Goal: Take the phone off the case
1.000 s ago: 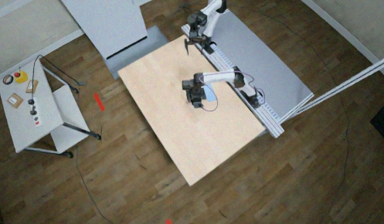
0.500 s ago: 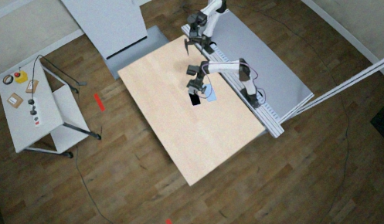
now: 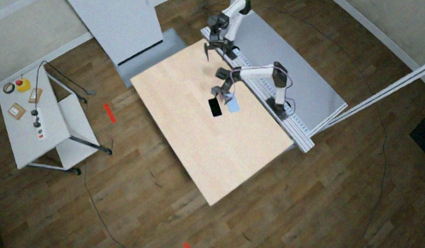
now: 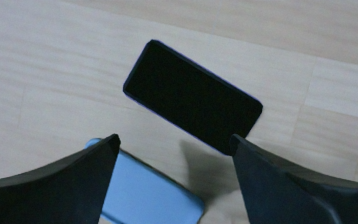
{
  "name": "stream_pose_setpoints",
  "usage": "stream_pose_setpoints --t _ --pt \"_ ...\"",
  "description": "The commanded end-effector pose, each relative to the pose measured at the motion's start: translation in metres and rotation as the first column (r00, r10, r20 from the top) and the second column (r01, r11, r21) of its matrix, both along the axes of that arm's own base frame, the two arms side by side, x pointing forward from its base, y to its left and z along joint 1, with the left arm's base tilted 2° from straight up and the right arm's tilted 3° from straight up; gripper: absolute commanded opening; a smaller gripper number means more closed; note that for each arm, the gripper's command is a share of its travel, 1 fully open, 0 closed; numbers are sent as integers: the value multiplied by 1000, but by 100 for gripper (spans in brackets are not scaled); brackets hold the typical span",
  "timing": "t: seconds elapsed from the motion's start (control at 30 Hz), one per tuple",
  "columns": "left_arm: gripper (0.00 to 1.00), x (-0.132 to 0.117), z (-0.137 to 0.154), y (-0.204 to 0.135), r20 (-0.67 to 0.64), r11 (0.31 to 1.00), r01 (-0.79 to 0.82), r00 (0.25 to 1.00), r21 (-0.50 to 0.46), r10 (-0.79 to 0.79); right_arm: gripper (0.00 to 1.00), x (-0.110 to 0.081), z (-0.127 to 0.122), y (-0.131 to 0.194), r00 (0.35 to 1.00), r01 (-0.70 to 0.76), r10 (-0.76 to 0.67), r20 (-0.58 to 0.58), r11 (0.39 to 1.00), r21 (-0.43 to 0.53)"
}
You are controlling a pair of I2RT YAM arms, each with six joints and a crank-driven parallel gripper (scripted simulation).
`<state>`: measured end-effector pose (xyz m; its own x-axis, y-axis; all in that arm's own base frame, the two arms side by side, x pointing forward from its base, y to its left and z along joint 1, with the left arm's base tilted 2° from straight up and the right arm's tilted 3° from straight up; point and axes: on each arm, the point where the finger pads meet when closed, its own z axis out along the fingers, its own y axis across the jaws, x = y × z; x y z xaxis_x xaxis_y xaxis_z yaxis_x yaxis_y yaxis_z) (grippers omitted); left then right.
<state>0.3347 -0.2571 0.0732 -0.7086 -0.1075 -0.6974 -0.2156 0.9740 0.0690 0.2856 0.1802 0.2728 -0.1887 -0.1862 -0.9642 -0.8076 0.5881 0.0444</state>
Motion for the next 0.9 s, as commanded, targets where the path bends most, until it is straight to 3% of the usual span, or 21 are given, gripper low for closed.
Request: stream_pose_setpoints --t 0.0,0.87 --pt "95 13 19 -7 91 997 57 994 -49 -53 100 2 -4 -3 1000 19 -19 -7 1000 0" --pt "95 15 19 -11 91 997 60 994 -56 -55 100 2 -4 -3 1000 19 -19 -7 1000 0"
